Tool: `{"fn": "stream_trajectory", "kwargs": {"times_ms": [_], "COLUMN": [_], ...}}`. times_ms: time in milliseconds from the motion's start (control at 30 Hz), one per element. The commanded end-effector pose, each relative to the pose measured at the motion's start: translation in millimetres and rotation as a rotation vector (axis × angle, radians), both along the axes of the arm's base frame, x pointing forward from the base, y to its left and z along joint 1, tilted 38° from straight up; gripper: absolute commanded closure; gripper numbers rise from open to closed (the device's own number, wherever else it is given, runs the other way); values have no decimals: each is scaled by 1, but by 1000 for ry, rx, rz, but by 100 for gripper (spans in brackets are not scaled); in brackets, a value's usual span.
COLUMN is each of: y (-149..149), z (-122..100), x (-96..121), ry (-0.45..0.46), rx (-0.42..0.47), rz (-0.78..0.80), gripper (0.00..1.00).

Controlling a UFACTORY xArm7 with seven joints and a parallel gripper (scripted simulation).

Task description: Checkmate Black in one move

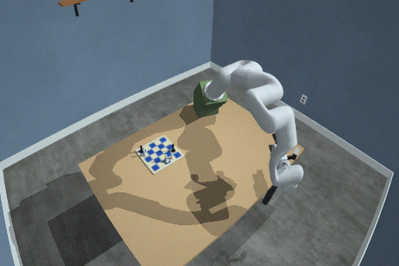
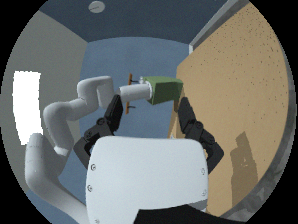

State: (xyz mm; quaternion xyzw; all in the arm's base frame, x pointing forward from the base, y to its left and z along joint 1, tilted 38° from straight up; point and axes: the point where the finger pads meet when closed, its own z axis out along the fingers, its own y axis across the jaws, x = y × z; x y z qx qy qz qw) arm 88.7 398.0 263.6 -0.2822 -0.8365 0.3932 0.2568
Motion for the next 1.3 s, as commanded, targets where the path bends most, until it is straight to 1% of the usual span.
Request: {"fn": "stream_trajectory", "kwargs": {"times_ms": [0, 567, 700, 800, 933, 967, 1000, 1100, 1167, 1200, 1233, 1267], "y": [0, 0, -2, -8, -26, -26, -31, -31, -45, -45, -52, -52], "z": [1, 1, 0, -5, -17, -17, -22, -22, -31, -31, -36, -36], "x": [0, 0, 4, 14, 40, 40, 49, 49, 70, 70, 82, 82], "ry": [-1, -1, 4, 17, 54, 54, 65, 65, 92, 92, 107, 107], "rx": [3, 3, 10, 27, 70, 70, 86, 86, 120, 120, 140, 140], "rz": [1, 1, 11, 40, 114, 114, 139, 139, 198, 198, 231, 231], "gripper": [0, 0, 0, 0, 0, 0, 0, 0, 0, 0, 0, 0]}}
